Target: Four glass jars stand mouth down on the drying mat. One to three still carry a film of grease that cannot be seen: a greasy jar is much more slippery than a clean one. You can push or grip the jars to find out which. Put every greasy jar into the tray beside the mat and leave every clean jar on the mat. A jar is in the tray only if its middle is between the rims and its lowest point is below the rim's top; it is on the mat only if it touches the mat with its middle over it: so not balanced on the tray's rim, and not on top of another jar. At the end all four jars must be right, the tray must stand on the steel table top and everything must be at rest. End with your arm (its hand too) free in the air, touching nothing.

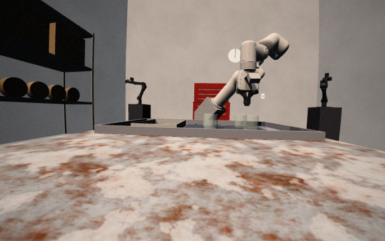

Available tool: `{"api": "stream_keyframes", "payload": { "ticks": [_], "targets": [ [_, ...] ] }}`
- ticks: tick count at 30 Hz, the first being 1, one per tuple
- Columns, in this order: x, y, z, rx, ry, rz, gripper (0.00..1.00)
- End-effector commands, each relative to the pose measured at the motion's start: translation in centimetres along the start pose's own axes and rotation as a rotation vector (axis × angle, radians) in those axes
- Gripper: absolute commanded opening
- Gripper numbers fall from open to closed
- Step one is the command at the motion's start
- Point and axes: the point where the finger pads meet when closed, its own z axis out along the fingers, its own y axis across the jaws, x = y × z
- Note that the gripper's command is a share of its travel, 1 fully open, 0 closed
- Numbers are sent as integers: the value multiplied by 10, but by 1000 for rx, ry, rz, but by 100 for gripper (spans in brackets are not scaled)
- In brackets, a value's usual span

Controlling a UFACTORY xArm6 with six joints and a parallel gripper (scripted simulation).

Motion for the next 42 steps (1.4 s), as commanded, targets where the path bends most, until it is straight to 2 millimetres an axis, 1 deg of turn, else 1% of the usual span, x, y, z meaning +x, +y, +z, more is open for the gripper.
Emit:
{"api": "stream_keyframes", "payload": {
  "ticks": [1, 10, 42],
  "targets": [
    [3, -1, 19, -3, 4, -2, 0],
    [3, -1, 61, -3, 4, -2, 0],
    [5, -1, 61, -3, 4, -2, 0]
  ]
}}
